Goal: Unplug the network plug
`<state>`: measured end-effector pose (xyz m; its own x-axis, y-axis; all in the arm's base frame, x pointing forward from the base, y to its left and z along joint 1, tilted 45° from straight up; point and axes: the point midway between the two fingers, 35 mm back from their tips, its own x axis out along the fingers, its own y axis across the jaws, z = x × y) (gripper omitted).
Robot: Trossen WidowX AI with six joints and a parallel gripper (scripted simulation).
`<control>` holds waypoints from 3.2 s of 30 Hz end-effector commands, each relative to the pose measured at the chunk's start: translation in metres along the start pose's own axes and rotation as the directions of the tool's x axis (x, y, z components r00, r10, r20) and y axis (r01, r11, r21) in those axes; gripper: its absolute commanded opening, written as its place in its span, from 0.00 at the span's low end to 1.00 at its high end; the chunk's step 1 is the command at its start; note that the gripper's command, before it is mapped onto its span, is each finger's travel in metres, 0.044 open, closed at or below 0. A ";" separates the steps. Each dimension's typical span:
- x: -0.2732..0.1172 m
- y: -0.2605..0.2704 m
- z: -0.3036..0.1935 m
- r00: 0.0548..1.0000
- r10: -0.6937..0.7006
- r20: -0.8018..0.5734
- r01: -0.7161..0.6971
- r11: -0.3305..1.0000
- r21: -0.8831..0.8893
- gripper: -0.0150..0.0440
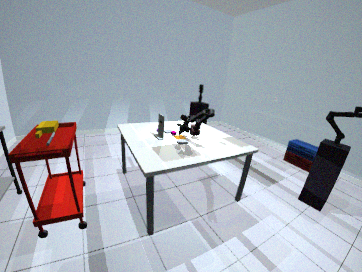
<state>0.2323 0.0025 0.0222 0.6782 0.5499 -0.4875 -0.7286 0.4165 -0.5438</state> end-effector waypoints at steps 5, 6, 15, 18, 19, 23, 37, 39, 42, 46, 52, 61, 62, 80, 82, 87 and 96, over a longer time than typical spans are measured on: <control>0.005 0.006 0.001 1.000 0.000 -0.002 0.000 1.000 0.009 0.25; 0.005 0.006 0.001 1.000 0.000 -0.002 0.000 1.000 0.009 0.25; 0.010 0.011 0.003 1.000 -0.005 0.002 0.005 1.000 0.010 0.25; 0.010 0.011 0.004 1.000 -0.005 0.002 0.005 1.000 0.011 0.25; 0.010 0.010 0.004 1.000 -0.005 0.002 0.005 1.000 0.010 0.25; 0.011 0.011 0.004 1.000 -0.004 0.002 0.004 1.000 0.010 0.25; 0.013 0.011 0.006 1.000 -0.005 0.007 0.005 1.000 0.006 0.25; 0.013 0.011 0.006 1.000 -0.005 0.007 0.005 1.000 0.006 0.34; 0.013 0.011 0.006 1.000 -0.005 0.007 0.005 1.000 0.006 0.48; 0.013 0.011 0.006 1.000 -0.005 0.007 0.005 1.000 0.006 0.52; 0.011 0.011 0.005 1.000 -0.003 0.005 0.003 1.000 0.005 0.52; 0.005 0.011 0.003 1.000 0.000 0.002 0.000 1.000 0.005 0.52; 0.005 0.011 0.003 1.000 0.001 0.001 -0.001 1.000 0.005 0.52; -0.007 0.011 0.002 1.000 0.003 -0.001 -0.003 1.000 0.006 0.52; -0.009 0.011 0.002 1.000 0.002 -0.001 -0.002 1.000 0.007 0.52; -0.012 0.011 0.002 1.000 0.001 -0.001 -0.001 1.000 0.008 0.52; -0.017 0.009 0.001 1.000 0.001 -0.002 -0.001 1.000 0.008 0.52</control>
<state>0.2128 0.0003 0.0229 0.6742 0.5486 -0.4944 -0.7341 0.4251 -0.5295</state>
